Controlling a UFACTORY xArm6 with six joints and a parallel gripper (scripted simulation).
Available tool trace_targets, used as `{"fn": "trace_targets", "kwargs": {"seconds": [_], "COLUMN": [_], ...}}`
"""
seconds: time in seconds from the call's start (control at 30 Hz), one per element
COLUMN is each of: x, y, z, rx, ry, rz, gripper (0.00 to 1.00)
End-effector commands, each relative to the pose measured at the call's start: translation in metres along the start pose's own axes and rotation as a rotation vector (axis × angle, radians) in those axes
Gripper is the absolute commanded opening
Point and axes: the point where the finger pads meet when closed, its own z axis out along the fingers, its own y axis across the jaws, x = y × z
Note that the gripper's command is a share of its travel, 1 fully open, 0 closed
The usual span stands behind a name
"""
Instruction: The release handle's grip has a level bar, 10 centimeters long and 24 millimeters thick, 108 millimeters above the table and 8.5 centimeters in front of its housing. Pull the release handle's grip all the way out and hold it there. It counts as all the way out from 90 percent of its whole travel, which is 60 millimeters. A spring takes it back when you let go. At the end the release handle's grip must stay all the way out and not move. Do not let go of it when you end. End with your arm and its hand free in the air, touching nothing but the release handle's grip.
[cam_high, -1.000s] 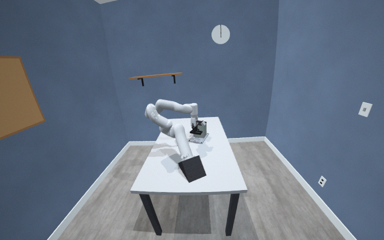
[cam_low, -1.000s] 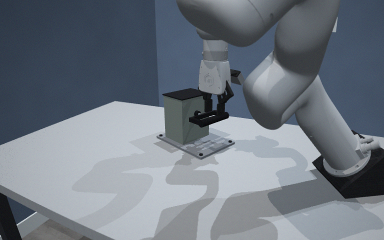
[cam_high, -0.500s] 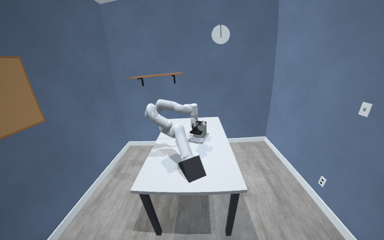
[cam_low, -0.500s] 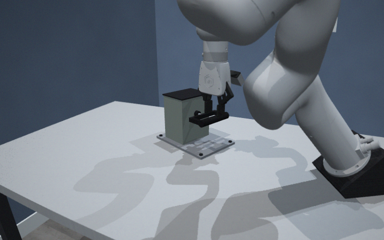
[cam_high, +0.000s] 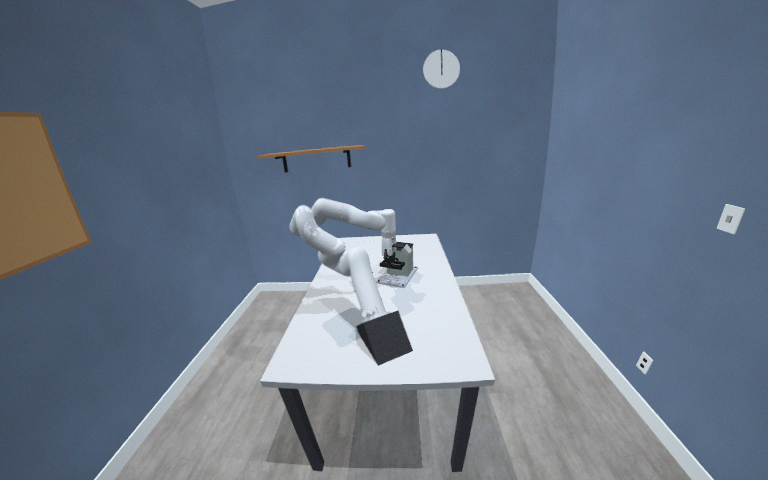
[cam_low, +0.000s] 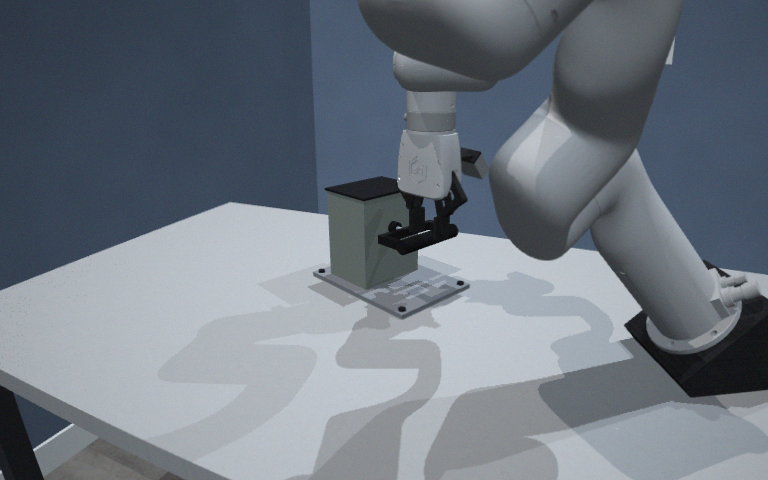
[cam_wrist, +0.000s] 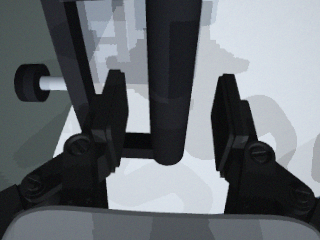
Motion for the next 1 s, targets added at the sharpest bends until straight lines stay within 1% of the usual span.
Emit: {"fn": "trace_targets", "kwargs": {"seconds": [0.0,0.57,0.97], "x": [0.0,0.0,0.0], "y": [-0.001,-0.001,-0.001], "z": [0.007,0.022,0.025], "rx": [0.002,0.002,0.002], "ry": [0.001,0.001,0.001], "rz": [-0.001,-0.001,-0.001], "gripper": [0.52,0.52,0.52]}}
